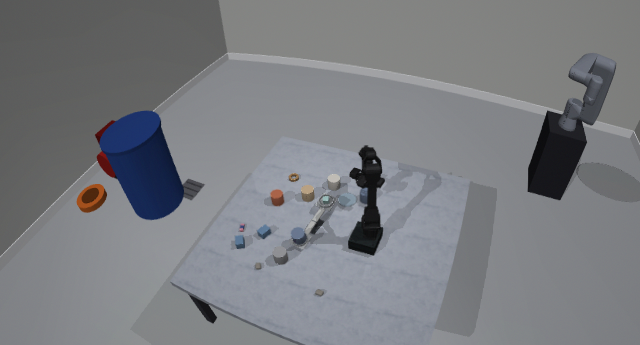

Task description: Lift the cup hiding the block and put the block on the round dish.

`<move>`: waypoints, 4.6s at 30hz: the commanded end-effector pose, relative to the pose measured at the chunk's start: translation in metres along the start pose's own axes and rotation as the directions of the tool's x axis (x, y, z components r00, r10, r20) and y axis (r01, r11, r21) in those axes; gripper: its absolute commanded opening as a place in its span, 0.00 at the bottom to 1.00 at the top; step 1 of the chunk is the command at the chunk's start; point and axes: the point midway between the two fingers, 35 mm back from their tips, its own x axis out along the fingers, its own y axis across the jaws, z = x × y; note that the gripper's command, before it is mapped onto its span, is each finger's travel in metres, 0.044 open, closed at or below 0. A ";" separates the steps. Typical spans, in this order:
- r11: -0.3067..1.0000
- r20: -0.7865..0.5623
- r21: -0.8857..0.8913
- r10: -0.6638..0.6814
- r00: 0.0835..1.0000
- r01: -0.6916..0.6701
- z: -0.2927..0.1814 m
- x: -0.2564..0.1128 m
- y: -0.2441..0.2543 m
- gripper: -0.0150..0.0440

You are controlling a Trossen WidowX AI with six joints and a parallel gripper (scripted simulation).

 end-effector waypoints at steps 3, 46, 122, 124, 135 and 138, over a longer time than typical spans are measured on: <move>1.000 -0.009 0.027 0.007 1.000 -0.007 0.000 -0.004 0.003 0.87; 0.170 -0.013 0.985 -0.022 1.000 0.017 0.074 -0.034 -0.094 0.69; -0.865 0.033 0.501 -0.002 0.999 -0.018 0.185 -0.006 -0.148 0.69; -0.865 0.033 0.501 -0.002 0.999 -0.018 0.185 -0.006 -0.148 0.65; -0.865 0.033 0.501 -0.002 0.999 -0.018 0.185 -0.006 -0.148 0.39; -0.865 0.032 0.501 -0.002 0.999 -0.018 0.185 -0.013 -0.149 0.26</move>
